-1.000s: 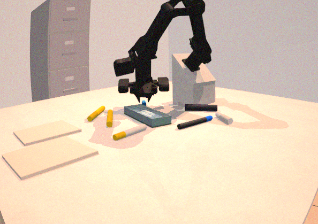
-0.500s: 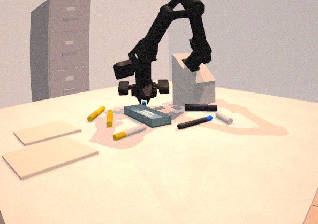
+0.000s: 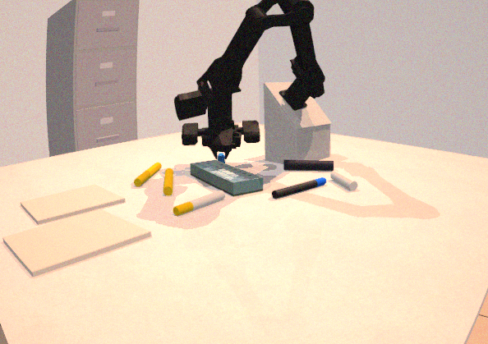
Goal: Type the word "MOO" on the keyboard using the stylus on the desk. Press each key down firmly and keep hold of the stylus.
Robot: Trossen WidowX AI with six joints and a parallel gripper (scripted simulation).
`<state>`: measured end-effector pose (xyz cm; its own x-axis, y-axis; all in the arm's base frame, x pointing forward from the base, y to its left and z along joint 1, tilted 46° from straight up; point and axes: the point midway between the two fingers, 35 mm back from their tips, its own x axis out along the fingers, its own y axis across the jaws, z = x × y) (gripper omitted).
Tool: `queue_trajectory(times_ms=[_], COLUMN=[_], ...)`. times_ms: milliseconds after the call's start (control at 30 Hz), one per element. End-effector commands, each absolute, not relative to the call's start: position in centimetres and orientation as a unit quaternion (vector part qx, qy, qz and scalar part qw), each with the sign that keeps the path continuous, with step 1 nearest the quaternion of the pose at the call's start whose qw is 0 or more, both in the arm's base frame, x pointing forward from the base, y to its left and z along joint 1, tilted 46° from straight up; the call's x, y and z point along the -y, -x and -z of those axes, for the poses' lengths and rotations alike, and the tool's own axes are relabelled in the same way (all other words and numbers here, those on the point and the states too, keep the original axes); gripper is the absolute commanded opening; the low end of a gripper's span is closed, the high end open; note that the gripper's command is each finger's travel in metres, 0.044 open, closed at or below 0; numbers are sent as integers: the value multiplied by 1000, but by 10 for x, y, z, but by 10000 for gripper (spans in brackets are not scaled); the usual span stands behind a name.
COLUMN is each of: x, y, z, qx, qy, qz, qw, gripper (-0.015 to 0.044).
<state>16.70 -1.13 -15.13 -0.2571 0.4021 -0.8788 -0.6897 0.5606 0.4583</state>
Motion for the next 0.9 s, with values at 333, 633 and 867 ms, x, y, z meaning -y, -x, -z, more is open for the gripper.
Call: queue_trajectory(times_ms=[333,633,867], x=[46,45,46], y=[-162,-173,-185], z=[120,116,107], qx=[-650,-681,-707], qy=[114,104,88], qz=[-453,-380,-285], qw=[600,617,641], gripper=[0,0,0])
